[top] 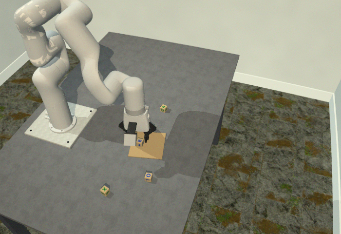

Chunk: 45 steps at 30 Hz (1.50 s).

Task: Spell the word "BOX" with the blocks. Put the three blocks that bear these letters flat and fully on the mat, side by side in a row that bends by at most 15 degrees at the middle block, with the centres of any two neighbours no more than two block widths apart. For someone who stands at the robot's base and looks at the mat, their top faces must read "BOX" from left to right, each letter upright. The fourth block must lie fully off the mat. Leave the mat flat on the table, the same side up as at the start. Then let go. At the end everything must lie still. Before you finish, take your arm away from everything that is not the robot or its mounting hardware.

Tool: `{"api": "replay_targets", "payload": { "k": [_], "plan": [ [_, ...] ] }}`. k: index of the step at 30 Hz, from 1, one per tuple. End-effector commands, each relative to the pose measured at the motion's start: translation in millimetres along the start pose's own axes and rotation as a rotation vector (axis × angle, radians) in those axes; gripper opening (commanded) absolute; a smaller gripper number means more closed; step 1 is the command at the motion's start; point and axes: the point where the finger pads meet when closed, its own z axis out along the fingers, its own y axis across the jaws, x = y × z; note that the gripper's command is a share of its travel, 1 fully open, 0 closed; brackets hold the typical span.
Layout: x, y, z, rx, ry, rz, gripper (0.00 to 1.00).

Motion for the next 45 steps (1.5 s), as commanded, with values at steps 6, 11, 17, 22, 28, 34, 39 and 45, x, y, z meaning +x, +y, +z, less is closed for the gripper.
{"api": "replay_targets", "payload": {
  "k": [6,11,17,22,28,34,39,45],
  "plan": [
    [0.2,-1.1,3.7,0.003,0.001,0.0,0.63],
    [0.0,-1.0,11.7,0.003,0.001,0.0,0.63],
    [0.0,-1.1,22.1,0.003,0.001,0.0,0.63],
    [-0.1,-1.1,25.8,0.003,0.001,0.0,0.63],
    [-0.1,-1.1,28.3,0.003,0.001,0.0,0.63],
    [-0.1,-1.1,28.3,0.003,0.001,0.0,0.63],
    [-0.1,-1.1,28.3,0.003,0.001,0.0,0.63],
    [-0.1,-1.1,28.3,0.003,0.001,0.0,0.63]
  ]
}}
